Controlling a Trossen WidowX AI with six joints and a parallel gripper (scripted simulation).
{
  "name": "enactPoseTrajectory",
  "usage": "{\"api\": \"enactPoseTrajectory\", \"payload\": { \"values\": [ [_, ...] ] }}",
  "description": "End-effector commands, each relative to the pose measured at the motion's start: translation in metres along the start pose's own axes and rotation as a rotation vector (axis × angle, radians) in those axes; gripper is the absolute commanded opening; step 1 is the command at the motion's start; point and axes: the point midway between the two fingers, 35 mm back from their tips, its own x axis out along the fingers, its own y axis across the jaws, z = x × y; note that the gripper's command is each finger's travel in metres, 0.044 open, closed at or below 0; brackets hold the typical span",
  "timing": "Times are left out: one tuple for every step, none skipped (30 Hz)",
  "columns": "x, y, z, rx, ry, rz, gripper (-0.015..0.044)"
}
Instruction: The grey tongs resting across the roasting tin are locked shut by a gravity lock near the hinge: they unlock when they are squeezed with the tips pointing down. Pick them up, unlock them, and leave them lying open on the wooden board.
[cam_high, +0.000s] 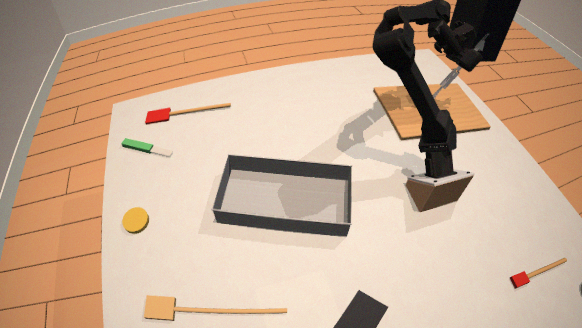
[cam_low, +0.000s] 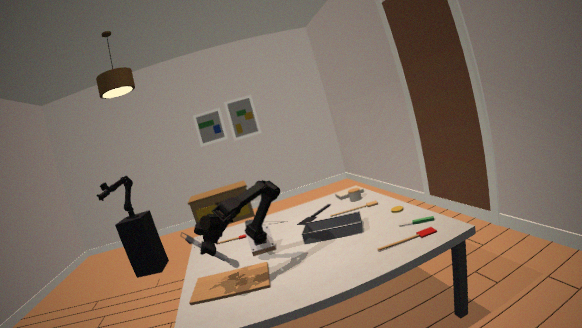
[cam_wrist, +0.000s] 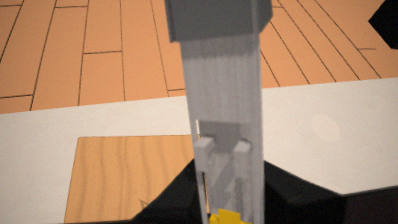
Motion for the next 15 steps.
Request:
{"api": "enactPoseTrajectory", "payload": {
  "values": [
    [0.005,0.0,-0.002,-0.025,0.09,-0.014,-0.015],
    [0.006,-0.001,-0.003,-0.029,0.115,-0.017,-0.015],
    [0.007,-0.001,-0.004,-0.032,0.139,-0.02,-0.015],
    [0.008,-0.001,-0.005,-0.035,0.164,-0.022,-0.015],
    [0.009,-0.001,-0.006,-0.037,0.188,-0.024,-0.015],
    [0.01,-0.001,-0.007,-0.038,0.212,-0.025,-0.015],
    [0.011,-0.002,-0.008,-0.039,0.237,-0.026,-0.015],
    [0.012,-0.002,-0.009,-0.039,0.261,-0.026,-0.015],
    [0.013,-0.002,-0.009,-0.039,0.285,-0.025,-0.015],
    [0.014,-0.002,-0.01,-0.037,0.309,-0.025,-0.015],
    [0.014,-0.002,-0.011,-0.035,0.333,-0.023,-0.015],
    [0.015,-0.002,-0.011,-0.033,0.356,-0.021,-0.015],
    [0.015,-0.002,-0.012,-0.03,0.38,-0.019,-0.015],
    [0.016,-0.002,-0.012,-0.026,0.403,-0.016,-0.015],
    [0.016,-0.002,-0.012,-0.021,0.426,-0.012,-0.015]
  ]
}}
